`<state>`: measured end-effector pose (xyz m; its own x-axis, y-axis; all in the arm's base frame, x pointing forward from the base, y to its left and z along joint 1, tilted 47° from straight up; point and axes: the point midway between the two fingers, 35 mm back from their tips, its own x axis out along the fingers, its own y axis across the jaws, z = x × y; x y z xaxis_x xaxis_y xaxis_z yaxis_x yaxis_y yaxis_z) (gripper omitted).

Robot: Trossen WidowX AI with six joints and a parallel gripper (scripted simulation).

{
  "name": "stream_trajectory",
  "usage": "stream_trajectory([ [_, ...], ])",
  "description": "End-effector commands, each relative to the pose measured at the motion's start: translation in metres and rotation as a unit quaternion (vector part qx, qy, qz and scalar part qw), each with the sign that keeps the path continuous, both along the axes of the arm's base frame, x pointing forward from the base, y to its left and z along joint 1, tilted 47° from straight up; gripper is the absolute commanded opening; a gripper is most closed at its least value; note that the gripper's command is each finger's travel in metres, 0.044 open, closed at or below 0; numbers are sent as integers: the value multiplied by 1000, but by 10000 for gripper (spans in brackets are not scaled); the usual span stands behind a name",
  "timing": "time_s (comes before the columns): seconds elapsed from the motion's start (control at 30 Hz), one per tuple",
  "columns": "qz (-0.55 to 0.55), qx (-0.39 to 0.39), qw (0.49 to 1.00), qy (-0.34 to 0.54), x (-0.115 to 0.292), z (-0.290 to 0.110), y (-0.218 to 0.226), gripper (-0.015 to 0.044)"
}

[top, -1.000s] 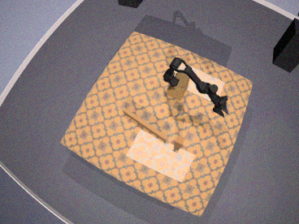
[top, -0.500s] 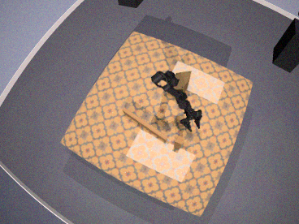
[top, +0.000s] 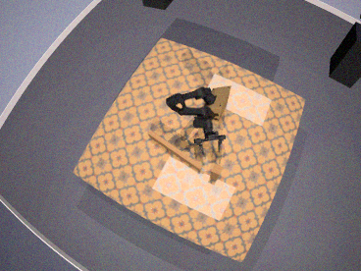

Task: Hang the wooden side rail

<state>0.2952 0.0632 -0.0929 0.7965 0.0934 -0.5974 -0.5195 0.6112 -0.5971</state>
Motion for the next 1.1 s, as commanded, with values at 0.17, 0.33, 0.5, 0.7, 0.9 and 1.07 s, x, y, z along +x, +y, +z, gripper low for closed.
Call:
stream_trajectory([
  [0.17, -6, 10, 1000, 0, -2, 3, -2, 440],
  [0.33, -6, 10, 1000, 0, -2, 3, -2, 440],
  [0.5, -6, 10, 1000, 0, -2, 3, -2, 440],
  [0.7, 6, -12, 999, 45, 18, -11, 2, 440],
  [0.9, 30, -48, 991, 118, 51, -6, 9, 440],
  [1.07, 51, -75, 980, 174, 71, 24, 12, 440],
])
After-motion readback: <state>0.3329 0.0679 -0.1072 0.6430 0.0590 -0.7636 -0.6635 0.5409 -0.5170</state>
